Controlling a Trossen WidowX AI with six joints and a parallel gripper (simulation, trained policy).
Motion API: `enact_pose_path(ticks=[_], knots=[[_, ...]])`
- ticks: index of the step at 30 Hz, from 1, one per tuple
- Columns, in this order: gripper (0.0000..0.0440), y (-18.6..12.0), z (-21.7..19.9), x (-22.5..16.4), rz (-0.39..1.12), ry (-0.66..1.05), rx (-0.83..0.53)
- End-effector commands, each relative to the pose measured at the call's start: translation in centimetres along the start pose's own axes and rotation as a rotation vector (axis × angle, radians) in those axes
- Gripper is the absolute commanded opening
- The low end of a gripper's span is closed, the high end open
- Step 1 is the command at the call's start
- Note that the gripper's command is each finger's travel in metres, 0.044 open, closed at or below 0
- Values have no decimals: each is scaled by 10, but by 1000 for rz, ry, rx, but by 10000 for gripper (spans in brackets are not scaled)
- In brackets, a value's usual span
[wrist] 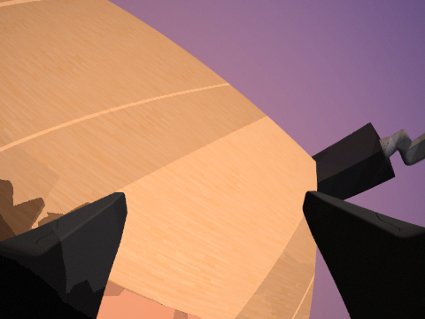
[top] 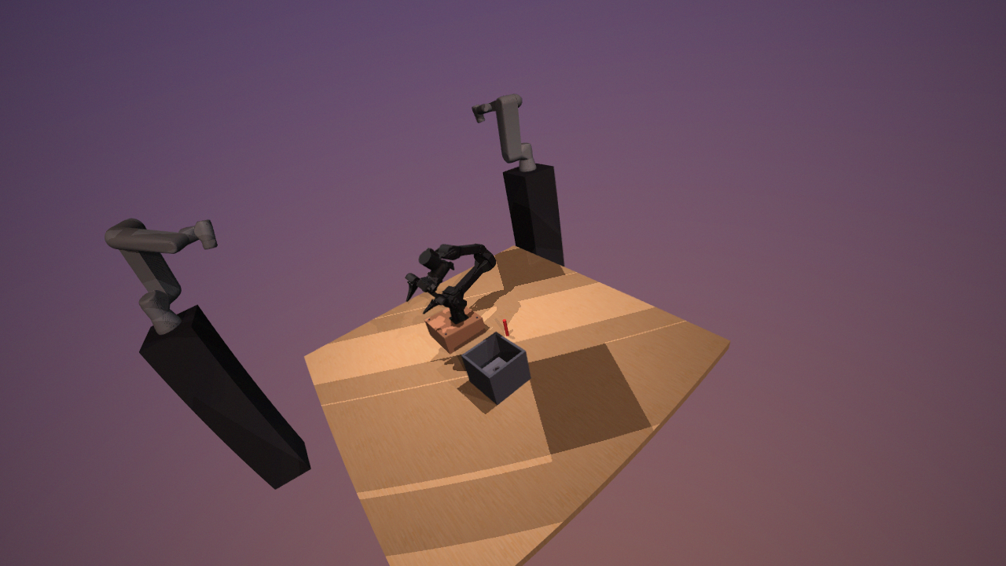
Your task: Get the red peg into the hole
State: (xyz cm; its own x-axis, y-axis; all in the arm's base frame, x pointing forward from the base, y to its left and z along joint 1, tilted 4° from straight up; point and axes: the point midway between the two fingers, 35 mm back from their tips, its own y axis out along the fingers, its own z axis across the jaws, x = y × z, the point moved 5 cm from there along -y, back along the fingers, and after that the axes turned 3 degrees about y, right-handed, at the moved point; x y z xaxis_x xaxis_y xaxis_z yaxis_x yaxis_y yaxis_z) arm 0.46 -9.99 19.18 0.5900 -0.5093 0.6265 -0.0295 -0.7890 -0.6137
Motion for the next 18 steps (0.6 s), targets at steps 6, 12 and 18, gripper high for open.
enact_pose_path(ticks=[6, 12, 18], knots=[[440, -16, -3, 31, -150, 13, 65], [440, -38, 0, 66, -305, 72, 195], [440, -62, 5, 94, -416, 150, 358]])
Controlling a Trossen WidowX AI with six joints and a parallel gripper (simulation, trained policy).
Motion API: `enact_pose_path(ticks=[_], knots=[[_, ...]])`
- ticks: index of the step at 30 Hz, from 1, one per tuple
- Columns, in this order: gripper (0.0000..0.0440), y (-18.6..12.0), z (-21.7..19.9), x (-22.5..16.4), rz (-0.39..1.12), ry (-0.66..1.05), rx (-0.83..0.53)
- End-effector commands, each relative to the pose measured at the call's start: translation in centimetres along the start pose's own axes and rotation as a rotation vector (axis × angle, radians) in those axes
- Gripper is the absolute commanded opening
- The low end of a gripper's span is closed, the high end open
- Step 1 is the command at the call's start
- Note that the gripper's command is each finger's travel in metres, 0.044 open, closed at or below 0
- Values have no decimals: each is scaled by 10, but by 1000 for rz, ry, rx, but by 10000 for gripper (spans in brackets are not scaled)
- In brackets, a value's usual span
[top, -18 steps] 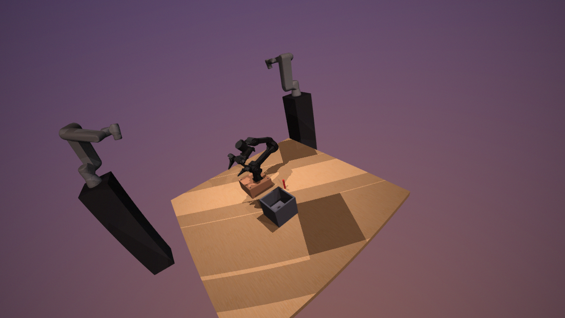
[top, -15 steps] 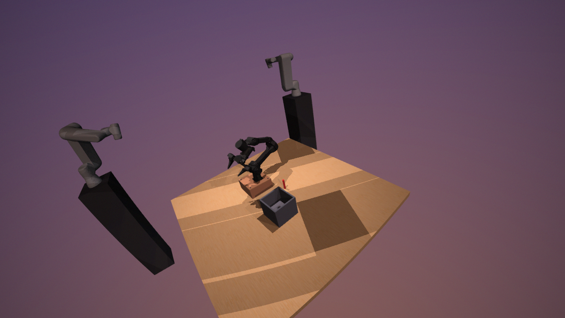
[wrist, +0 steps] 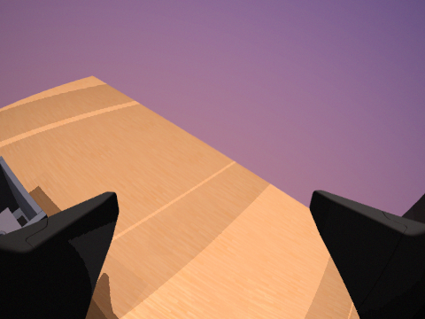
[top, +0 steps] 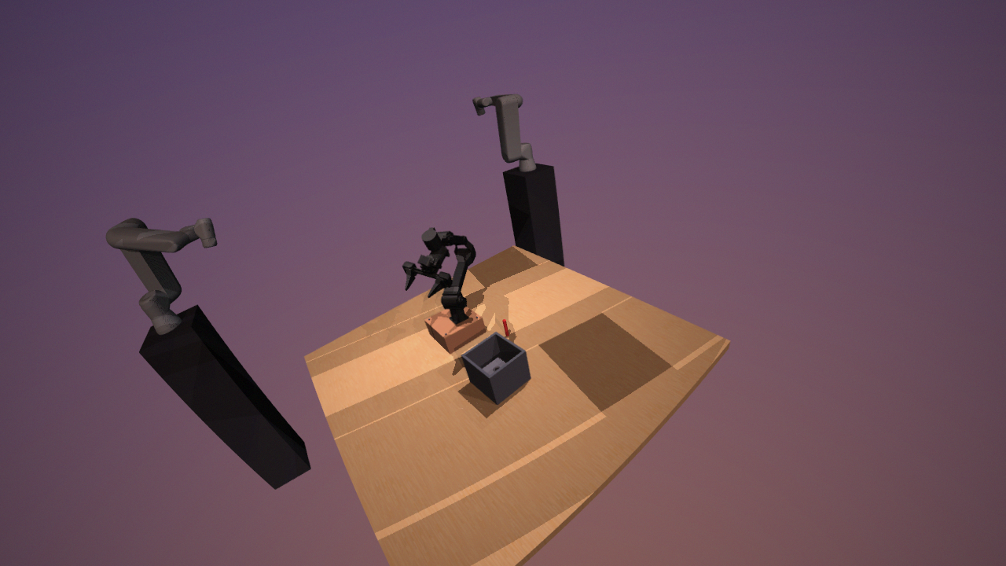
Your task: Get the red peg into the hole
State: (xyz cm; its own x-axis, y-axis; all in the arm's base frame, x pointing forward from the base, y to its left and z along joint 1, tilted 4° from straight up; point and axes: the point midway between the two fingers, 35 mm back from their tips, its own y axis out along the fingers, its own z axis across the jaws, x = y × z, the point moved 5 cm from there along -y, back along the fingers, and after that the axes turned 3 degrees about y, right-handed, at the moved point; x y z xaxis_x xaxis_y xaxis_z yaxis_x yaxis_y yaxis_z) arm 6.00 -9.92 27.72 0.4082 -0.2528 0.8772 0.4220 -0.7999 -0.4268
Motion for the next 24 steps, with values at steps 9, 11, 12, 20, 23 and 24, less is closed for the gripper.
enact_pose_path(ticks=[9, 11, 12, 20, 23, 24], knots=[[440, -20, 30, 49, -110, 188, 306], [440, -24, 36, 56, -110, 225, 362], [440, -25, 39, 59, -108, 243, 390], [440, -39, 62, 77, -38, 387, 582], [440, -43, 70, 80, 7, 437, 641], [440, -44, 73, 81, 25, 454, 658]])
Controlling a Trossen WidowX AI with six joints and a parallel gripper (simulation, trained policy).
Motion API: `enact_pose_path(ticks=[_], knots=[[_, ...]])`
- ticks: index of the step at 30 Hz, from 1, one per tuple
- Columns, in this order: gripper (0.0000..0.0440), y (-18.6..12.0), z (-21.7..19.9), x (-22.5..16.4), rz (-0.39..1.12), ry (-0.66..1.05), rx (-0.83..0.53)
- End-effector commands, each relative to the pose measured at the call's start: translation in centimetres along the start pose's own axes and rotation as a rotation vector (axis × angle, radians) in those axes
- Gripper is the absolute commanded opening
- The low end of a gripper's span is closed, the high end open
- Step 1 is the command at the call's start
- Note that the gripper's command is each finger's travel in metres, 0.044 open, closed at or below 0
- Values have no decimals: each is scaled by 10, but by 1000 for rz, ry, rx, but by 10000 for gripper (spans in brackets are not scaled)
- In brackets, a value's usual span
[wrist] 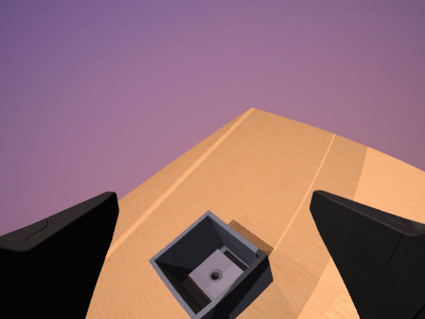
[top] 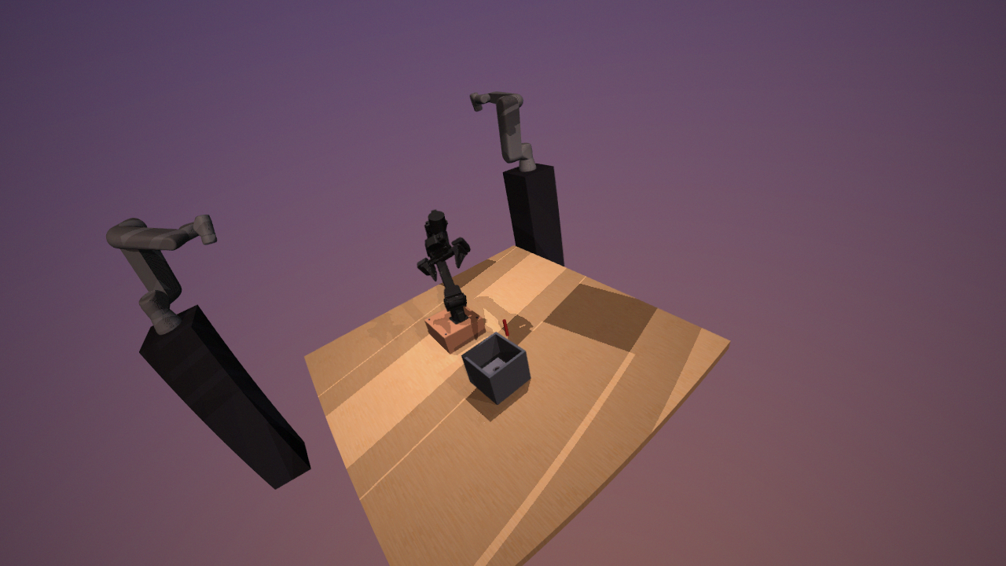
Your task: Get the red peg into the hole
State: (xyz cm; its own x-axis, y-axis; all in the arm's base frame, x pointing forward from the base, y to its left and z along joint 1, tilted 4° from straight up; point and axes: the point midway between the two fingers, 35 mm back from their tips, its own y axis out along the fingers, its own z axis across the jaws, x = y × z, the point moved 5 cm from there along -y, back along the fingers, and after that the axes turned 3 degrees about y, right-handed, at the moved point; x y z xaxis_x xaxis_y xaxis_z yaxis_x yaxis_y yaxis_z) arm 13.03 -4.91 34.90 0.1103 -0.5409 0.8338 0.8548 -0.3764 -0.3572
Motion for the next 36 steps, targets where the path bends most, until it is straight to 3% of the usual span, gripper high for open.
enact_pose_path(ticks=[1, 18, 36], knots=[[440, 1, 9, -1, 40, 56, 42], [440, 9, 53, -28, 364, 399, 137], [440, 10, 86, -79, 727, 708, -24]])
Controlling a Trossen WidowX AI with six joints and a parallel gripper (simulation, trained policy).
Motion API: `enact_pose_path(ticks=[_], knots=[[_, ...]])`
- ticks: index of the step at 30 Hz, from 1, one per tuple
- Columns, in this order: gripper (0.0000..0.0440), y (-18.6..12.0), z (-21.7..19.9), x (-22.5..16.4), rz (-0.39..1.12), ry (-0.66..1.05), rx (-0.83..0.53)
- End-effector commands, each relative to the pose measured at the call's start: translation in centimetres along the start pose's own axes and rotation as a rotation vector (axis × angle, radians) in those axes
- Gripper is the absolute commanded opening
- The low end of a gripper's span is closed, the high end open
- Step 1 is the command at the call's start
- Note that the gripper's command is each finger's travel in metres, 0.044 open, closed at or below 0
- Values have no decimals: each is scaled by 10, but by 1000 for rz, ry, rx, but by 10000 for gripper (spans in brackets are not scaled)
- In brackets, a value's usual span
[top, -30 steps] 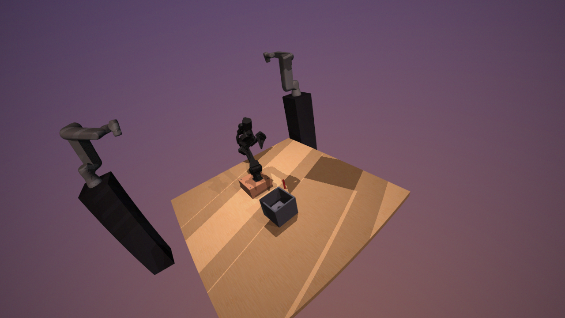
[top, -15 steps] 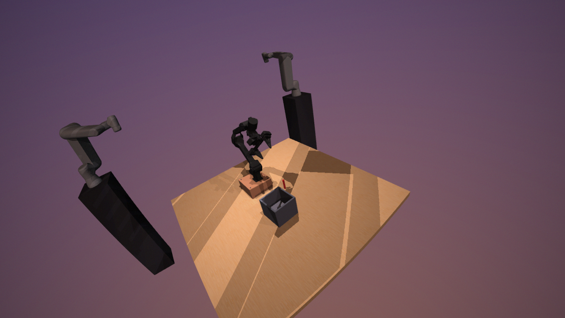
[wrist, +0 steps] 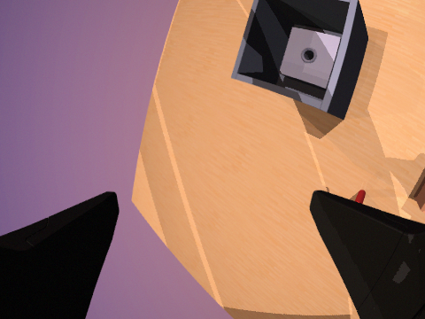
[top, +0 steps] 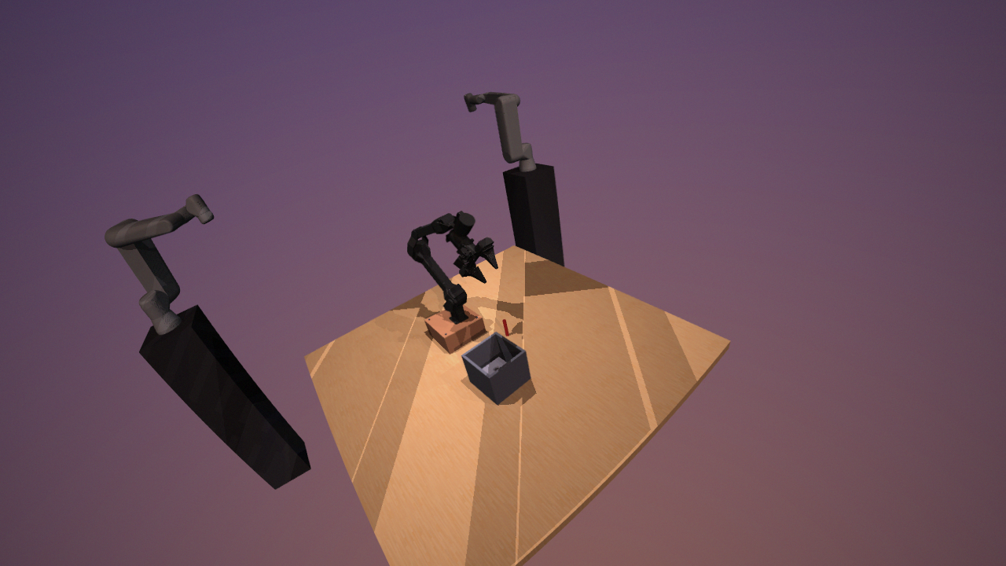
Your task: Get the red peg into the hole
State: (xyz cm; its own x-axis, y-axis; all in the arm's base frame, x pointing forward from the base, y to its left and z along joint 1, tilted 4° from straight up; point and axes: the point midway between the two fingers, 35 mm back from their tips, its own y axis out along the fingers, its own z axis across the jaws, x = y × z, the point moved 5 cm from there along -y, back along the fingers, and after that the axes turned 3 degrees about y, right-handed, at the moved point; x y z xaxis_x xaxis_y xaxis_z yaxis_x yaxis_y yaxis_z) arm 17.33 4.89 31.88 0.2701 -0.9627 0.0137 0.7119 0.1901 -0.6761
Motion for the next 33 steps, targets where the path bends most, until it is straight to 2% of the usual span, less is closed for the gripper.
enact_pose_path(ticks=[1, 17, 33], knots=[[440, 5, -2, -8, 38, 52, -39], [440, 41, -26, -49, 129, 274, -340], [435, 78, -68, -73, 77, 271, -643]])
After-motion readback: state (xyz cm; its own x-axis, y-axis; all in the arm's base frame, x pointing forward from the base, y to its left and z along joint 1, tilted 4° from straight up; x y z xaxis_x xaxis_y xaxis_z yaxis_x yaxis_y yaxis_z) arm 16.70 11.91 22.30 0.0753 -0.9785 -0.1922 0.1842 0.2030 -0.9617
